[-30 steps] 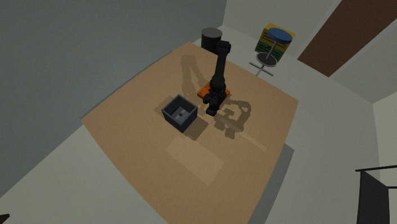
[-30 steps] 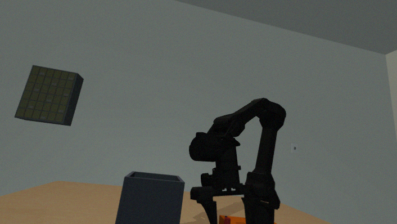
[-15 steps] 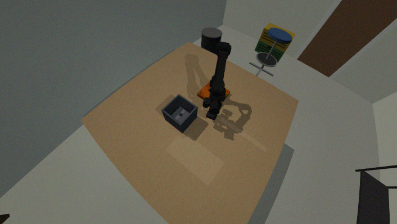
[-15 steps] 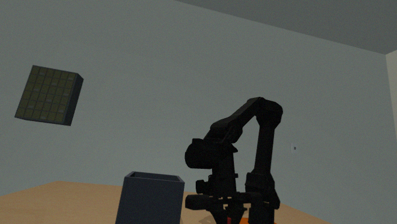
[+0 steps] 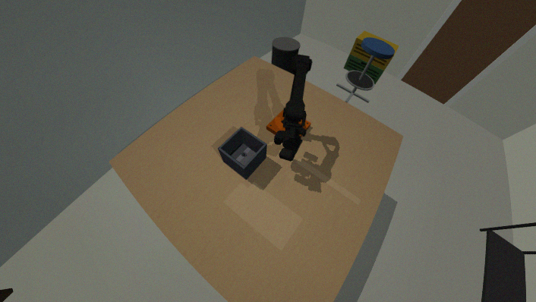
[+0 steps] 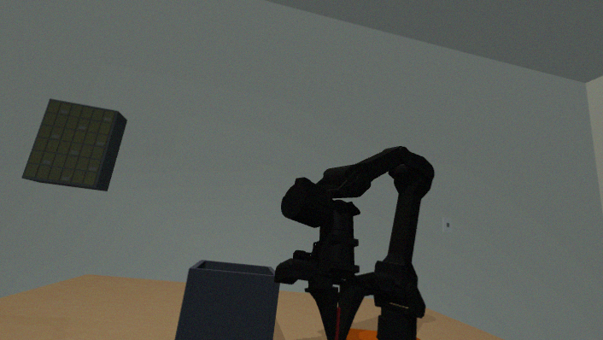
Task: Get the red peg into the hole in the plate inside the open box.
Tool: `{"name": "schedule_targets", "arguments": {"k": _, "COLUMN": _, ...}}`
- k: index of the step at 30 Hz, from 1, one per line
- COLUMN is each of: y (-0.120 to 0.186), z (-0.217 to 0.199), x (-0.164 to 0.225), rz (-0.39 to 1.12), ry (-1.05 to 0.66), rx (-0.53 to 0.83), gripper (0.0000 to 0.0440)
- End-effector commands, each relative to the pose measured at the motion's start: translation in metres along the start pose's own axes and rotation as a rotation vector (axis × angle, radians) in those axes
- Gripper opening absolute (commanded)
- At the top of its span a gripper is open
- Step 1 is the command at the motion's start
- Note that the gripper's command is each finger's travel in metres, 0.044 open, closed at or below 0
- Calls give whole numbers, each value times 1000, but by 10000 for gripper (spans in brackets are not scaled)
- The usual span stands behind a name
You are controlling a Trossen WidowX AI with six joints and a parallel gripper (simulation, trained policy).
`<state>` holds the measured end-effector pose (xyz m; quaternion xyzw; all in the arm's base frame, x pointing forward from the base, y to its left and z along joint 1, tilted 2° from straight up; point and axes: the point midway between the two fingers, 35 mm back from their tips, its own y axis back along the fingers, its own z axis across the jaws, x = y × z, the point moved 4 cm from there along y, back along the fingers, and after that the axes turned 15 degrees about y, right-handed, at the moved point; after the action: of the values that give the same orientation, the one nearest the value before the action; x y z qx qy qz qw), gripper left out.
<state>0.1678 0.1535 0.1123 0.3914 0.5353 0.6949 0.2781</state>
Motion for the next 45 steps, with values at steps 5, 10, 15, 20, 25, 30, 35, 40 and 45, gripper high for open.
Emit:
{"name": "schedule_targets", "arguments": {"k": 5, "y": 28, "z": 13, "x": 3, "rz": 7, "ry": 24, "rx": -83, "gripper": 0}}
{"name": "schedule_targets", "arguments": {"k": 10, "y": 51, "z": 20, "x": 1, "rz": -14, "ry": 52, "rx": -138, "gripper": 0}}
{"name": "schedule_targets", "arguments": {"k": 15, "y": 75, "z": 23, "x": -5, "rz": -46, "ry": 72, "rx": -190, "gripper": 0}}
{"name": "schedule_targets", "arguments": {"k": 20, "y": 99, "z": 28, "x": -15, "rz": -95, "ry": 81, "rx": -232, "gripper": 0}}
{"name": "schedule_targets", "arguments": {"k": 25, "y": 119, "z": 30, "x": -28, "rz": -151, "ry": 79, "rx": -255, "gripper": 0}}
{"name": "schedule_targets", "arguments": {"k": 30, "y": 132, "z": 30, "x": -45, "rz": -203, "ry": 64, "rx": -258, "gripper": 0}}
{"name": "schedule_targets", "arguments": {"k": 35, "y": 140, "z": 30, "x": -61, "rz": -240, "ry": 42, "rx": -242, "gripper": 0}}
{"name": "schedule_targets", "arguments": {"k": 40, "y": 145, "z": 29, "x": -77, "rz": -264, "ry": 20, "rx": -220, "gripper": 0}}
{"name": "schedule_targets", "arguments": {"k": 45, "y": 148, "z": 30, "x": -93, "rz": -279, "ry": -1, "rx": -198, "gripper": 0}}
